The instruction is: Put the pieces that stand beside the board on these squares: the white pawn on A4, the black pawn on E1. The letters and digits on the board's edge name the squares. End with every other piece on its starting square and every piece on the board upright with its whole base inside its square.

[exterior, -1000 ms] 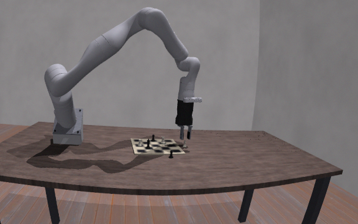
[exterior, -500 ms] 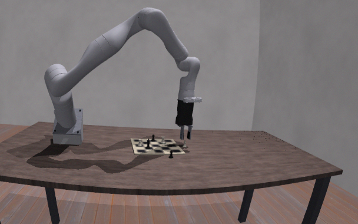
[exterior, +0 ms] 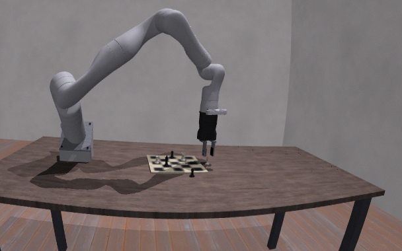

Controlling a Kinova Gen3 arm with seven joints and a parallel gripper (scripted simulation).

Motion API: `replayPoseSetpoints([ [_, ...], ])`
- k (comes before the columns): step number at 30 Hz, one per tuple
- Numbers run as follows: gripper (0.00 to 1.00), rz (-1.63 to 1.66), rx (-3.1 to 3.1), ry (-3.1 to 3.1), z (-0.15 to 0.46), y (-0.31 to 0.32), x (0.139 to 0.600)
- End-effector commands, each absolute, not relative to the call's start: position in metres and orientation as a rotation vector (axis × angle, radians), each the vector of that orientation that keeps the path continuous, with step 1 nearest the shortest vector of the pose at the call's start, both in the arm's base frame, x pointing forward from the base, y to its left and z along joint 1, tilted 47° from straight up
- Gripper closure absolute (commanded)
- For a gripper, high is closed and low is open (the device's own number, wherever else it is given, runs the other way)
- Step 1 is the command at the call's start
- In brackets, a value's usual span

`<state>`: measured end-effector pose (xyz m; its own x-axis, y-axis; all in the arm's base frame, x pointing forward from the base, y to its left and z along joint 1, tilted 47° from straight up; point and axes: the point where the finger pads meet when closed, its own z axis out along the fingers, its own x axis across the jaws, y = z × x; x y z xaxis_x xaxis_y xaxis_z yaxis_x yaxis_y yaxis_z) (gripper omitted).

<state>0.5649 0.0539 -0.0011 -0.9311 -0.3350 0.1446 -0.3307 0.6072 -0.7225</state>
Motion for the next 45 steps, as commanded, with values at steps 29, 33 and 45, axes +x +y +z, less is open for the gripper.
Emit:
replayPoseSetpoints([
  [29,0.32,-1.260,-0.583,2.810,-0.004,0.051,0.566],
  [33,0.32,-1.260,-0.583,2.810,-0.006,0.049,0.567],
  [45,0.32,-1.260,-0.583,2.810,-0.021,0.033,0.570],
])
